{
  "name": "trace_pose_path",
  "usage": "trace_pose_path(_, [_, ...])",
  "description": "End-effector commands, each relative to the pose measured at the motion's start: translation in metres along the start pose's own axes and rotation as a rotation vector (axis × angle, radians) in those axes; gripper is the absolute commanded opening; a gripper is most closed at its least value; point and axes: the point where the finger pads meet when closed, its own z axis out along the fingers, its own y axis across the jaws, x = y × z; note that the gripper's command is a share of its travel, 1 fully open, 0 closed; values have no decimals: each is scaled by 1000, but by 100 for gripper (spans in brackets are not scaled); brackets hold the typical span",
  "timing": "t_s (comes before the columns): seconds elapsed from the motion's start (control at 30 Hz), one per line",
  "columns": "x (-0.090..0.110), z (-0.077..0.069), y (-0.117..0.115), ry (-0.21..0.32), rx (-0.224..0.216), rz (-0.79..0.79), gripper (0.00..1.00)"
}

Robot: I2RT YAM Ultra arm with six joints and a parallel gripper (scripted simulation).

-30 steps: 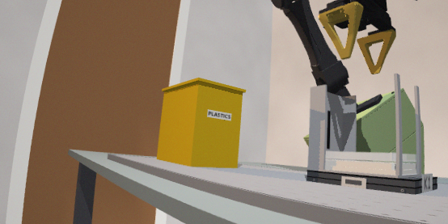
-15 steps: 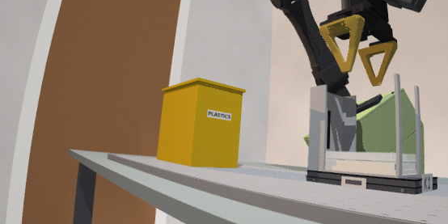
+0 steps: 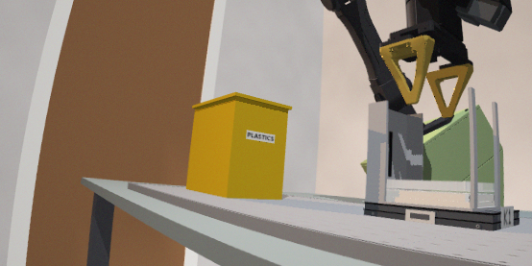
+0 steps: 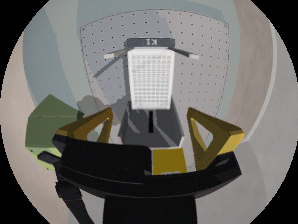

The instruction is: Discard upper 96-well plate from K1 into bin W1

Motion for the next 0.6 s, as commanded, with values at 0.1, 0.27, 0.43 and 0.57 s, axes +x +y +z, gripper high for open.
trace_pose_path(0.1, [-4,5,-3,-17,12,2,100])
trace_pose_path(0.27, [-4,14,-3,-17,12,2,100])
trace_pose_path(0.43, [-4,22,-3,-17,12,2,100])
trace_pose_path(0.57, [-4,25,-3,-17,12,2,100])
